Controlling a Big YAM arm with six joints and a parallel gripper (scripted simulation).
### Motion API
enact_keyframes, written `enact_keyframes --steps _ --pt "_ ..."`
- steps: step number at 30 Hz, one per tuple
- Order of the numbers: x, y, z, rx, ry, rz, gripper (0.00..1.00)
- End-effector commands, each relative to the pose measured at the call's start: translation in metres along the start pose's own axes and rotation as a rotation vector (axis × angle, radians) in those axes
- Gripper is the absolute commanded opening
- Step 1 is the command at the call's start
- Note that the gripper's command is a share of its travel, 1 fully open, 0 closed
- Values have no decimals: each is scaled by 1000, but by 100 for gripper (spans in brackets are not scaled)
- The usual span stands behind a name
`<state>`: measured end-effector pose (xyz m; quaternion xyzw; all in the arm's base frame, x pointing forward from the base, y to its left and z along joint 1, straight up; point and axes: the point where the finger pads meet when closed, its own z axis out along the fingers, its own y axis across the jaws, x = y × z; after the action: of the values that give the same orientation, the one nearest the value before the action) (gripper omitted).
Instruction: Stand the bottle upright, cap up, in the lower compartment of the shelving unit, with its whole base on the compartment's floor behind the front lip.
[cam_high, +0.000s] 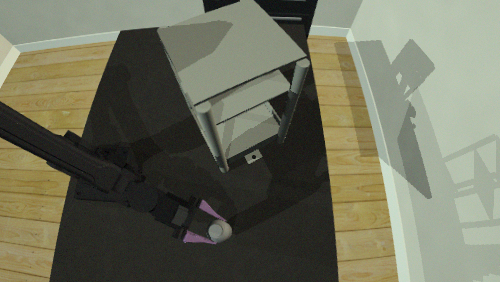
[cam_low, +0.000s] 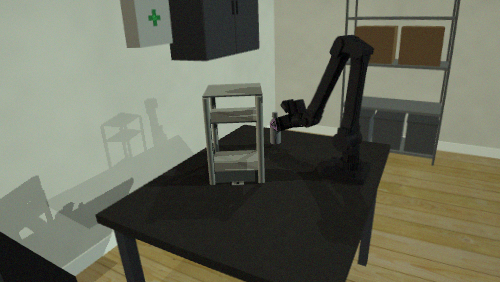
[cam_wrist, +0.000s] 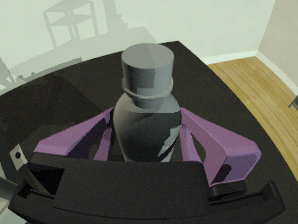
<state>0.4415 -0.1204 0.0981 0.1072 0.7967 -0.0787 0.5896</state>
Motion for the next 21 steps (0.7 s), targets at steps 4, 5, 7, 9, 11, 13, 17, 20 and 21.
enact_keyframes --steps 4,5,7,9,11,13,17,20,21 --pt "-43 -3 10 3 -94 -6 41" --pt "-44 -3 10 3 -95 -6 41" --pt "-44 -3 10 3 -96 -6 41" --pt "-44 -3 10 3 -96 -6 41" --pt "-44 -3 10 3 -96 -6 41" --pt "-45 -2 10 3 -91 -6 41" --pt "-51 -2 11 3 -86 -6 41" --pt "-54 -2 12 3 -84 -6 41" --pt "-54 -2 12 3 -83 -6 41"
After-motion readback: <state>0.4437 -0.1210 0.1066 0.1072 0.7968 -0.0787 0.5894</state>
